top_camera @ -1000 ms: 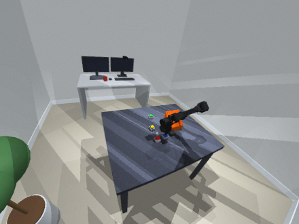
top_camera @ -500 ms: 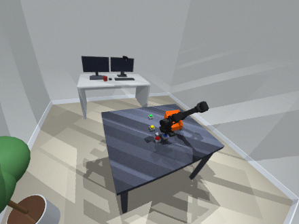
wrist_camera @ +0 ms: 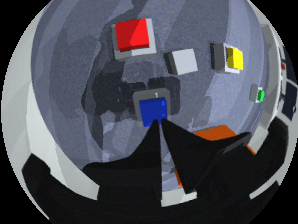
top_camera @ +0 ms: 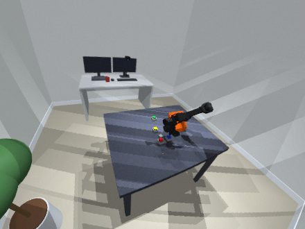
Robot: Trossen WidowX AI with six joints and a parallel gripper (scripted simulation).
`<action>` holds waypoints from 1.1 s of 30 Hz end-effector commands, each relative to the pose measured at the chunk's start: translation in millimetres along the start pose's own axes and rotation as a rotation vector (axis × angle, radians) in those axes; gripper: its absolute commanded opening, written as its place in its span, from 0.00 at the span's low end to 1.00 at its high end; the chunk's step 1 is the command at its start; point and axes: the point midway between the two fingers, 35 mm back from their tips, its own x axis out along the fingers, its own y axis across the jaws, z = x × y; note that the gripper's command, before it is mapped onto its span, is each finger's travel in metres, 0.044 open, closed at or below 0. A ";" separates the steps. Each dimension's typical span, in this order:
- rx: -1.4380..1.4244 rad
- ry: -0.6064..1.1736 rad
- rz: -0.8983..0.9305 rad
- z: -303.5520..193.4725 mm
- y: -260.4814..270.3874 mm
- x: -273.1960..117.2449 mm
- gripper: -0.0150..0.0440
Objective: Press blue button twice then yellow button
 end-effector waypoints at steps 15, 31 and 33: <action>-0.014 -0.015 0.004 3.8 3.0 4.3 0.29; -0.014 -0.015 0.005 3.3 3.5 19.7 0.29; -0.014 -0.015 0.005 3.3 3.5 19.7 0.29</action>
